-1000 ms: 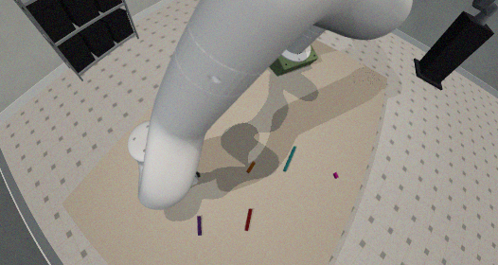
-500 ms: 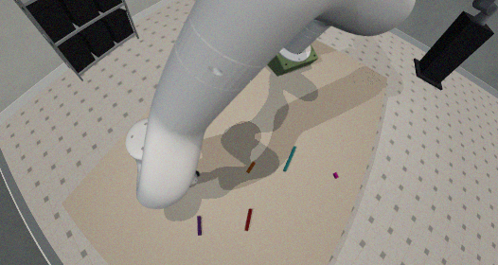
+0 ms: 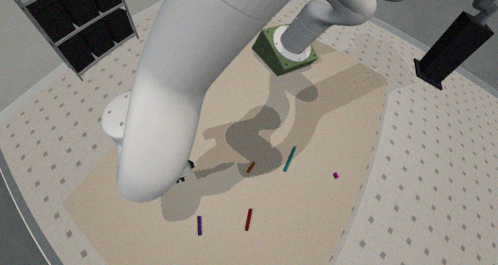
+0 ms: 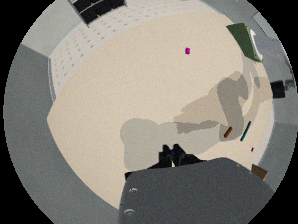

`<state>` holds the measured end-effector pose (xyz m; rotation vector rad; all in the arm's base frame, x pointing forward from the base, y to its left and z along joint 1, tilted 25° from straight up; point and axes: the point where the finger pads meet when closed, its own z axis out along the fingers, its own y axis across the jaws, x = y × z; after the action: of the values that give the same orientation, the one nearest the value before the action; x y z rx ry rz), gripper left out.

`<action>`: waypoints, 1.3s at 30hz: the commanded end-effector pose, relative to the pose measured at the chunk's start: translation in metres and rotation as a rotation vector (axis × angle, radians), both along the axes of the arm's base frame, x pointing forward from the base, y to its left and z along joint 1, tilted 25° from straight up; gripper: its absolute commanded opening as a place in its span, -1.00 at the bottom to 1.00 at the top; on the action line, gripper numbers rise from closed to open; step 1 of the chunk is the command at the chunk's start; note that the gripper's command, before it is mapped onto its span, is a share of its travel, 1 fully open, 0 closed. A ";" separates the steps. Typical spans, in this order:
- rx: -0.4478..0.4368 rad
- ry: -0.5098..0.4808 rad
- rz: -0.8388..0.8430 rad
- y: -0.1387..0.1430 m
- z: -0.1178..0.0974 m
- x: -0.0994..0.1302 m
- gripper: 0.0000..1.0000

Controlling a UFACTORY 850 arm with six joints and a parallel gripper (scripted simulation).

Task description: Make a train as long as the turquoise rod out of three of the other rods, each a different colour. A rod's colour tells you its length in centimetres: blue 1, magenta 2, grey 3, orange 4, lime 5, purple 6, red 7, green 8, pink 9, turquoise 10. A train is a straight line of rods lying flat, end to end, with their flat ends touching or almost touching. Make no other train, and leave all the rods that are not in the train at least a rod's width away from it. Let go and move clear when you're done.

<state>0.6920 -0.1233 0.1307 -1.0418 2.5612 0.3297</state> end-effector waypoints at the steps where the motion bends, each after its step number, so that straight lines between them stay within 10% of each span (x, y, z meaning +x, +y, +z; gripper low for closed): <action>1: -0.001 -0.002 0.000 -0.004 0.011 -0.002 -0.92; 12: -0.001 -0.005 0.004 0.001 0.012 -0.002 -0.92; 39: -0.027 -0.092 0.188 0.215 0.061 -0.080 -0.92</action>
<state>0.6290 0.0643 0.1843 -1.2529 2.4253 0.3005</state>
